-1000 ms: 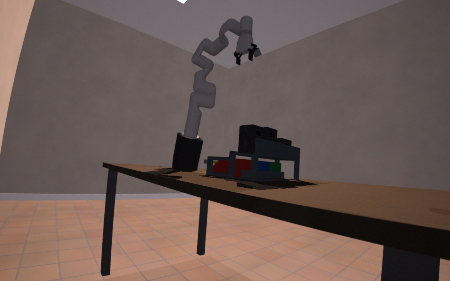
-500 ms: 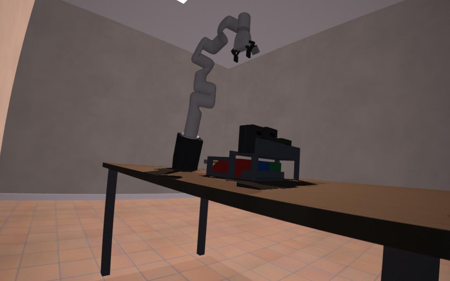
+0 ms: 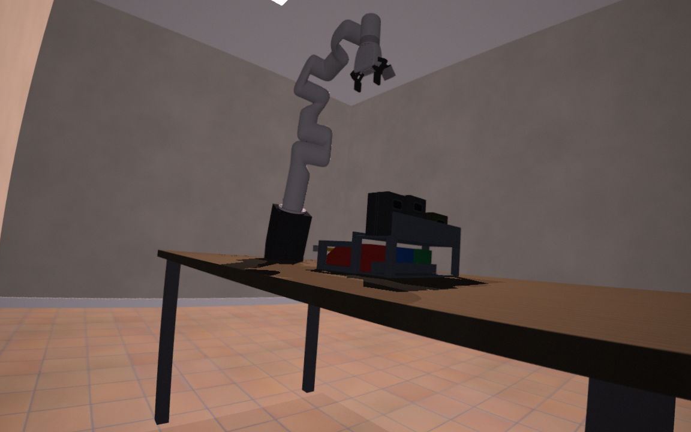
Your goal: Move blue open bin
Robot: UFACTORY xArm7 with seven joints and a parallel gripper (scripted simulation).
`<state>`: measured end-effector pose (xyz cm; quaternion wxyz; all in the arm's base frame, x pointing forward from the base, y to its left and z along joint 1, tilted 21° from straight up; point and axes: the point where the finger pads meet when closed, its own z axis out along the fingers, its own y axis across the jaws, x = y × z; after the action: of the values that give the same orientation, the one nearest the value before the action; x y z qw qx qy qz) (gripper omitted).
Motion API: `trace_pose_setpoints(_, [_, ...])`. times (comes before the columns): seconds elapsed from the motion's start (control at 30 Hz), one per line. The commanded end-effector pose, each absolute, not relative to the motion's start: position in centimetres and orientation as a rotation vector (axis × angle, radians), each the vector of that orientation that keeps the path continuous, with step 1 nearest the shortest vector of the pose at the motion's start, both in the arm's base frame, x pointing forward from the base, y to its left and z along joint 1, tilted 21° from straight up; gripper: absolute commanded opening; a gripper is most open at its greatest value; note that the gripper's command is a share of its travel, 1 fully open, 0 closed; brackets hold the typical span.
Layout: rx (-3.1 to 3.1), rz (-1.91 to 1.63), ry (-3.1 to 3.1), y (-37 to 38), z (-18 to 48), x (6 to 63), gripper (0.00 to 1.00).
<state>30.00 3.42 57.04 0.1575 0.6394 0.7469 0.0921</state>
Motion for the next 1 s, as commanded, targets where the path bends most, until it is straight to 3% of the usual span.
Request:
trace_pose_setpoints(0.0, [1.826, 0.266, 2.134, 3.92, 57.09, 29.79, 1.0])
trace_pose_setpoints(0.97, [1.827, 0.266, 2.134, 4.74, 56.91, 29.48, 1.0])
